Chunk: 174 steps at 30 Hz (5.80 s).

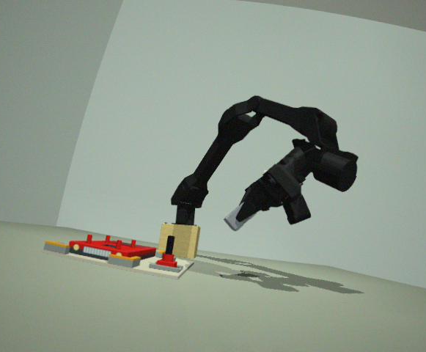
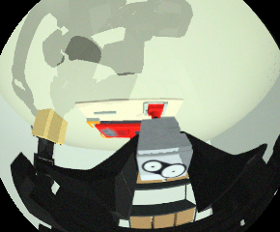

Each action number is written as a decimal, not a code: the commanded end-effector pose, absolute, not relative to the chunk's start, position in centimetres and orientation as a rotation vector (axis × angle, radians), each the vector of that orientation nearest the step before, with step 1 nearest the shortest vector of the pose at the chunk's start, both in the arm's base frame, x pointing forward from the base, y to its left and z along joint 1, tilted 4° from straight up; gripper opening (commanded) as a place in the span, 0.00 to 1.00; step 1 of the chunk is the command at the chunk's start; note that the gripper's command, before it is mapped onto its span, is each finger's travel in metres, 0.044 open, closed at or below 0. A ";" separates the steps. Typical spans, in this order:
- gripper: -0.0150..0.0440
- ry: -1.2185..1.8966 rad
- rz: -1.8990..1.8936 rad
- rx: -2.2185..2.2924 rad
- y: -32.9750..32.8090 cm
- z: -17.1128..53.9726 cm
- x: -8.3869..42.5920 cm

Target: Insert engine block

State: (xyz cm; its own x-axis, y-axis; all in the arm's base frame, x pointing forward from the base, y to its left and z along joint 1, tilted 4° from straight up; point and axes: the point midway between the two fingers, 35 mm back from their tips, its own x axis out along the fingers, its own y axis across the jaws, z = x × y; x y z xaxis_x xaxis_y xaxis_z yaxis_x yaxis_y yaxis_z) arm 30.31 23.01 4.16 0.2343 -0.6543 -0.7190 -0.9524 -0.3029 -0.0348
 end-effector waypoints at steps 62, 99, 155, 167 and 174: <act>0.79 1.475 0.819 -2.045 22.6 -4.7 30.7; 1.00 1.472 0.832 -2.054 25.5 -1.8 29.6; 1.00 1.500 -0.153 -0.481 24.0 -1.1 30.0; 1.00 1.462 -0.375 -0.089 23.8 -0.8 30.1; 1.00 1.432 -0.503 0.137 23.7 -0.6 30.2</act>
